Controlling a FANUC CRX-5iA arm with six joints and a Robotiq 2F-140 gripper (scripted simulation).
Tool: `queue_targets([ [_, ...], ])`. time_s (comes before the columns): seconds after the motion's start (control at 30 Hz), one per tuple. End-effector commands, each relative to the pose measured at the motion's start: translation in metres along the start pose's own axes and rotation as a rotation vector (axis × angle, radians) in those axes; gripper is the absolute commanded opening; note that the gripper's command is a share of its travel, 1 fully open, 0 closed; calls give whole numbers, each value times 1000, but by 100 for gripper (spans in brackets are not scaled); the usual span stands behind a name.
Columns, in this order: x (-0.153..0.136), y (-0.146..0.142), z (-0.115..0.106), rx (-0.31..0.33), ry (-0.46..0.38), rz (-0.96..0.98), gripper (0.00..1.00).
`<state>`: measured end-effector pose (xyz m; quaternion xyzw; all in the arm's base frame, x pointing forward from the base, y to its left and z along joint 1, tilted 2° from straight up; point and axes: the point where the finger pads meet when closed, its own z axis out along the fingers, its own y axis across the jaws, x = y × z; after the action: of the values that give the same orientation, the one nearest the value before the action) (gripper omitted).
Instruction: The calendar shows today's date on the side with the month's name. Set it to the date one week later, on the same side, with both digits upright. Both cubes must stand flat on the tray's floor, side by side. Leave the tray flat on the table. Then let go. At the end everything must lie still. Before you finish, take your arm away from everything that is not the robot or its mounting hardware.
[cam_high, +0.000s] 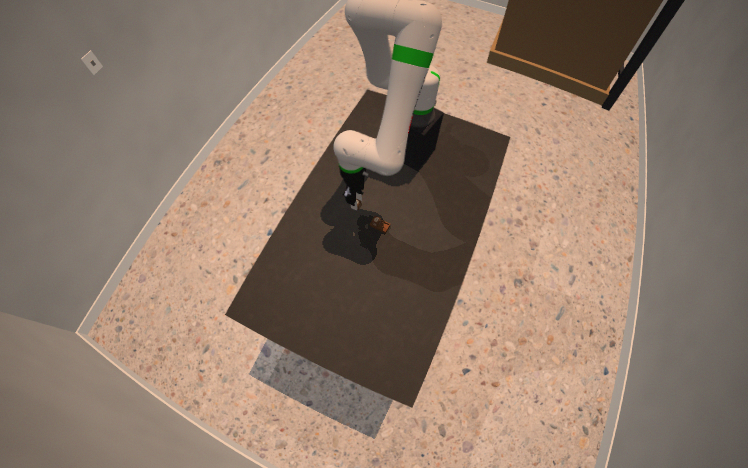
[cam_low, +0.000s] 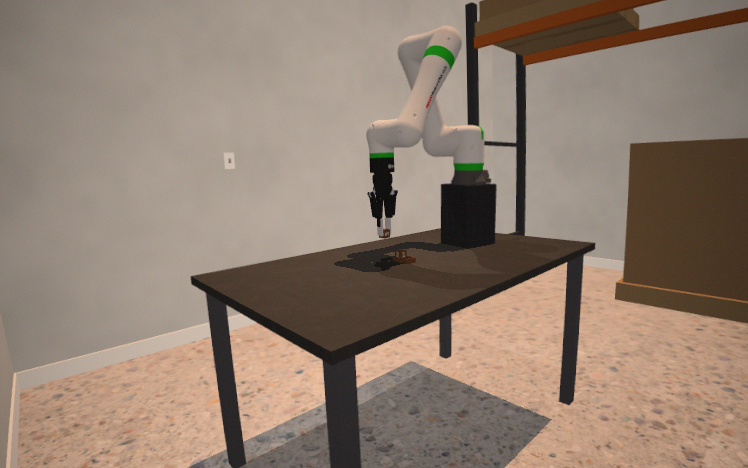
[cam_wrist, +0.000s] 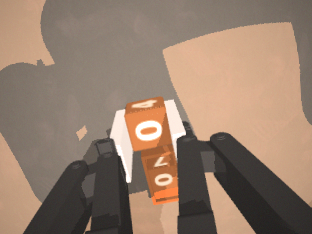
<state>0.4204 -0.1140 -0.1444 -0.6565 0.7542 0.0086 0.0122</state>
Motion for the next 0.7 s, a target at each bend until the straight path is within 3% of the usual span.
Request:
queue_targets([
  [0.0,0,0,12,1,0,0,17],
  [0.37,0,0,61,1,0,0,17],
  [0.67,0,0,73,1,0,0,17],
])
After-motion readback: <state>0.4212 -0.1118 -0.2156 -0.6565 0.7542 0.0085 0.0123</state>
